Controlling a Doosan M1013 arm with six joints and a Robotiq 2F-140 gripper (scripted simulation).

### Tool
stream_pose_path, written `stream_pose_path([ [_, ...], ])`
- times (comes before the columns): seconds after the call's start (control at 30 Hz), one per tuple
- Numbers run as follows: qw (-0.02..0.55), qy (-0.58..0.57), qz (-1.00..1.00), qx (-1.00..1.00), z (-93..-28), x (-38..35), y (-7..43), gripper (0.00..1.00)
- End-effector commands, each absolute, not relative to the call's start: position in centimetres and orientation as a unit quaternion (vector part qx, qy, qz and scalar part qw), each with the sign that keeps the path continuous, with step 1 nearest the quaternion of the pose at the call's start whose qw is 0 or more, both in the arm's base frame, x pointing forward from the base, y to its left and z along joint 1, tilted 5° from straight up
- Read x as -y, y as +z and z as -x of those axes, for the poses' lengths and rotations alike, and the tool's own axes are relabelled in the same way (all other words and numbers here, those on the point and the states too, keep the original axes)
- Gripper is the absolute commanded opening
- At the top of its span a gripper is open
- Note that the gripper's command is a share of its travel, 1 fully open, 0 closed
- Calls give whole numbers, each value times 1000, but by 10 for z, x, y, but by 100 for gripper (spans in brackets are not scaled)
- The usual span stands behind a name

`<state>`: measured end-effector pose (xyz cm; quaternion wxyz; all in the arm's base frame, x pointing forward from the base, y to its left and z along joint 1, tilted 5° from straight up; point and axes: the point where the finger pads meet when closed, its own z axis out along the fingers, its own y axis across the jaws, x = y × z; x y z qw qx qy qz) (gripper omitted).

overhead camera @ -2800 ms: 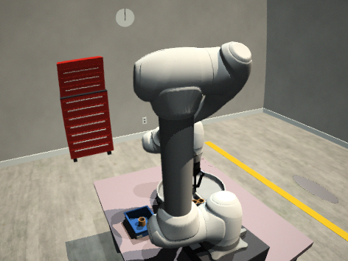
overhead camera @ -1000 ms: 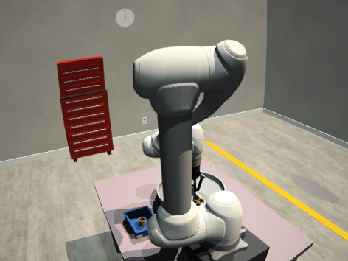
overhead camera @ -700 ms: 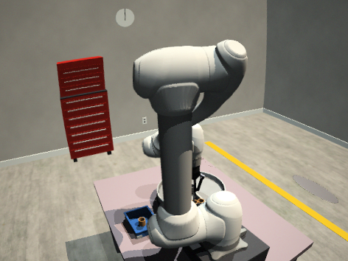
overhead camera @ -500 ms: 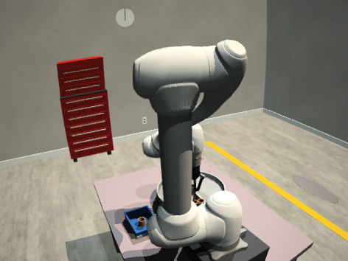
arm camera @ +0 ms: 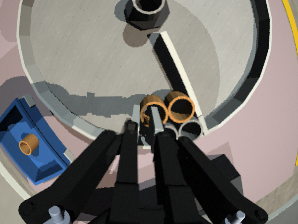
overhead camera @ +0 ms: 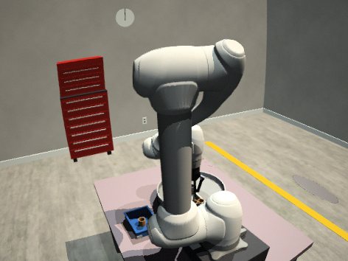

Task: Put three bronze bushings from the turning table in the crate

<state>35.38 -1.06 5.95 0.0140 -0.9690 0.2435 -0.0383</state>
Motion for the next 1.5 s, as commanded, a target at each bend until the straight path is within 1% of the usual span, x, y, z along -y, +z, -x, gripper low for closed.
stream_pose_path([
  [0.0,14,-38,969,-243,-354,11,59,10],
  [0.93,14,-38,969,-243,-354,11,59,10],
  [1.47,14,-38,969,-243,-355,10,44,10],
])
